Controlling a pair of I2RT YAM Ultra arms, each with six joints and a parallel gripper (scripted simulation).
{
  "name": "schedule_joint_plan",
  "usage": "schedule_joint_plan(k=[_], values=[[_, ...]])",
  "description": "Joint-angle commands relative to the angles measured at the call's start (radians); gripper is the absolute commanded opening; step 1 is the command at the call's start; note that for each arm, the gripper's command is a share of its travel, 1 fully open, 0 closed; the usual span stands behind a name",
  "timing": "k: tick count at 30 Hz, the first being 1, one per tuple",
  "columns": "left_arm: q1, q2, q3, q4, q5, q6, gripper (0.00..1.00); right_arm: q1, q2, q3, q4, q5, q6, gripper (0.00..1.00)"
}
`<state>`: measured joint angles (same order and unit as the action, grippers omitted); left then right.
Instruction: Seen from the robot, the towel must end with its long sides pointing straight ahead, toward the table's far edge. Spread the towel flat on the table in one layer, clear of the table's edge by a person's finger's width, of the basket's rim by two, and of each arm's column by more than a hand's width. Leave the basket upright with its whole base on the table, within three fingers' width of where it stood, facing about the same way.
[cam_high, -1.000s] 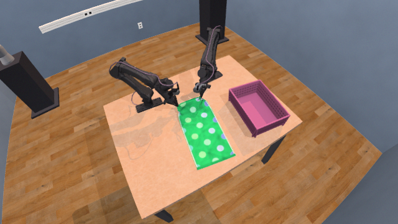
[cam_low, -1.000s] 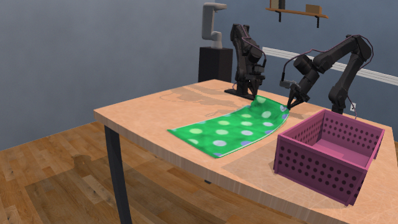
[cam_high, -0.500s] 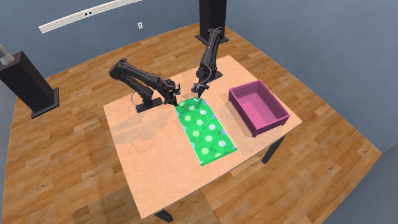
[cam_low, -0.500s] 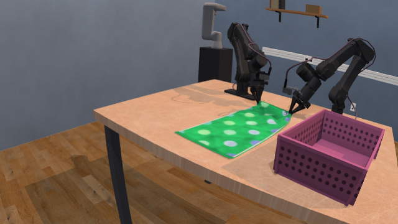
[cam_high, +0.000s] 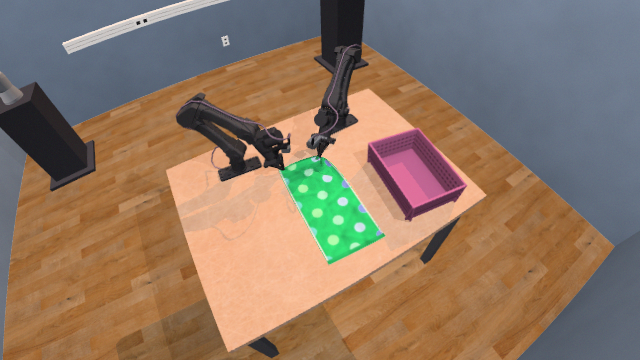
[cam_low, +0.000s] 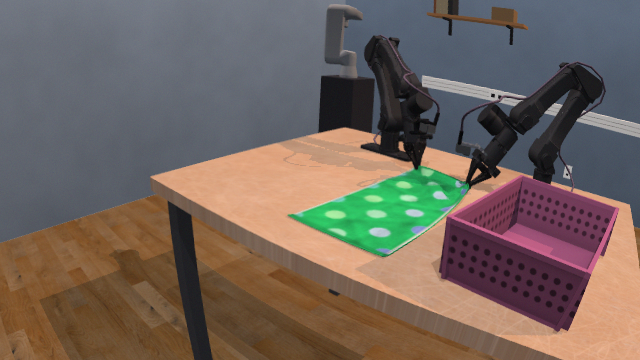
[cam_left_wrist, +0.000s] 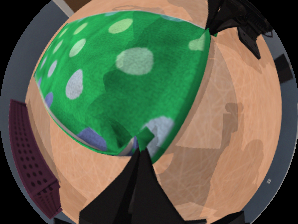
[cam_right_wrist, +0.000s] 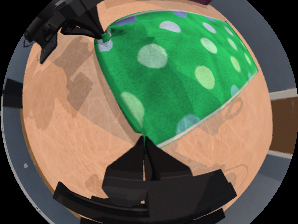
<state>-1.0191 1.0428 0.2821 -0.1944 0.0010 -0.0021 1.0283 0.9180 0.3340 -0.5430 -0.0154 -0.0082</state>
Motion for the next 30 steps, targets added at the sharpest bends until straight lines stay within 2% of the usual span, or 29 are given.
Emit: schedule_joint_plan(k=[1,8,9,16,17,19,20,22,23,25,26,30], values=[[-0.006,-0.025,-0.018,-0.017,-0.013,-0.01,0.0,0.001,-0.013,-0.019,-0.003,0.02,0.003,0.0],[-0.006,-0.025,-0.018,-0.017,-0.013,-0.01,0.0,0.001,-0.013,-0.019,-0.003,0.02,0.003,0.0],[-0.025,-0.03,-0.021,-0.021,-0.011,-0.008,0.0,0.039,-0.006,0.028,-0.023,0.018,0.001,0.0],[-0.043,-0.055,-0.009,-0.037,-0.006,-0.01,0.0,0.063,-0.008,0.036,-0.041,0.02,0.002,0.0],[-0.043,-0.062,0.021,-0.052,-0.006,-0.01,0.12,0.061,-0.019,0.045,-0.055,0.02,0.003,0.12],[-0.039,-0.064,0.022,-0.054,-0.006,-0.01,0.12,0.059,-0.019,0.046,-0.056,0.02,0.003,0.12],[-0.039,-0.08,0.041,-0.087,-0.006,-0.01,0.33,0.059,-0.028,0.067,-0.086,0.02,0.003,0.33],[-0.039,-0.083,0.043,-0.093,-0.006,-0.01,0.33,0.059,-0.03,0.068,-0.09,0.02,0.003,0.33],[-0.039,-0.097,0.062,-0.125,-0.006,-0.01,0.54,0.059,-0.038,0.09,-0.119,0.02,0.003,0.54],[-0.039,-0.102,0.065,-0.135,-0.006,-0.01,0.54,0.059,-0.042,0.093,-0.126,0.02,0.003,0.54],[-0.039,-0.109,0.075,-0.152,-0.006,-0.01,0.64,0.059,-0.046,0.103,-0.141,0.02,0.003,0.64],[-0.039,-0.135,0.116,-0.217,-0.006,-0.01,0.64,0.059,-0.059,0.148,-0.197,0.02,0.003,0.64]])
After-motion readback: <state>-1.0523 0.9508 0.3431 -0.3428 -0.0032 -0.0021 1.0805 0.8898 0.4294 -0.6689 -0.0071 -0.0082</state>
